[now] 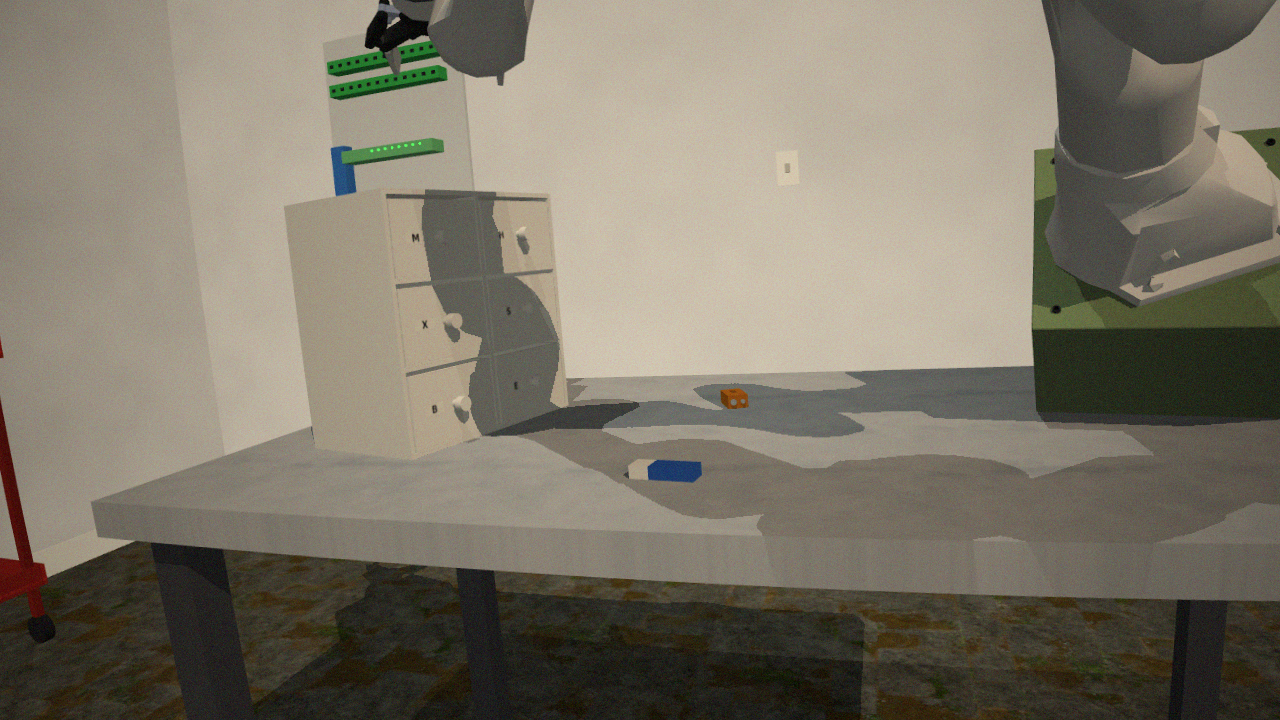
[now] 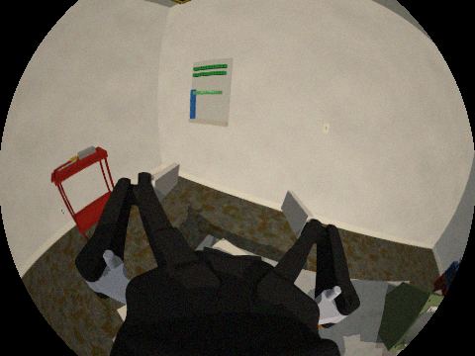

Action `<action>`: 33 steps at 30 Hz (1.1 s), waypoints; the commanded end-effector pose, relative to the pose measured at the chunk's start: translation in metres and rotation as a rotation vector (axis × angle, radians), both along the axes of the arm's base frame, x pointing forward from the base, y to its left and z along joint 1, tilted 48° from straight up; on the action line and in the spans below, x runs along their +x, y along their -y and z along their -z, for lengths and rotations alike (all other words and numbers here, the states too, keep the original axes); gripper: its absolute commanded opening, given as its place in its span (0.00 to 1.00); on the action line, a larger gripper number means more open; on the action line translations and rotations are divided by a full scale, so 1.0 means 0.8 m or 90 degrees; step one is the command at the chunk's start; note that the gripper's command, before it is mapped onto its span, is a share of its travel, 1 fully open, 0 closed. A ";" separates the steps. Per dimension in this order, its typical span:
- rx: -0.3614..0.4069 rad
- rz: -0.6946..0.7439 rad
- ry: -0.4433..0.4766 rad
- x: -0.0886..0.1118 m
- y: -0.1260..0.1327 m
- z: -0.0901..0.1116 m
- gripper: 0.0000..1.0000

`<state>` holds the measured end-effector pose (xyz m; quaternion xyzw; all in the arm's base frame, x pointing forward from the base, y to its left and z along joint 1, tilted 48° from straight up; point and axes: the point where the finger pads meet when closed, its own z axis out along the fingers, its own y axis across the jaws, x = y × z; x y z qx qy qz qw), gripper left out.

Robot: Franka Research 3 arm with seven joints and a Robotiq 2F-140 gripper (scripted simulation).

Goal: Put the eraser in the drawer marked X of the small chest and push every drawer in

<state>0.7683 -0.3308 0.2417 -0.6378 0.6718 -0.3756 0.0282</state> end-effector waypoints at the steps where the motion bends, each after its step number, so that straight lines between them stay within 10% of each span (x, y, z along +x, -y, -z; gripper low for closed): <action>1: 0.111 0.133 -0.039 -0.075 0.031 0.043 1.00; 6: 0.142 0.169 -0.050 -0.085 0.035 0.049 1.00; 7: 0.207 0.243 -0.069 -0.139 0.045 0.076 1.00; 14: 0.304 0.348 -0.100 -0.192 0.044 0.100 1.00; 15: 0.356 0.396 -0.114 -0.241 0.031 0.120 1.00; 18: 0.389 0.431 -0.126 -0.241 0.031 0.120 1.00; 19: 0.436 0.468 -0.138 -0.284 0.009 0.134 1.00; 33: 0.715 0.684 -0.232 -0.371 -0.081 0.138 1.00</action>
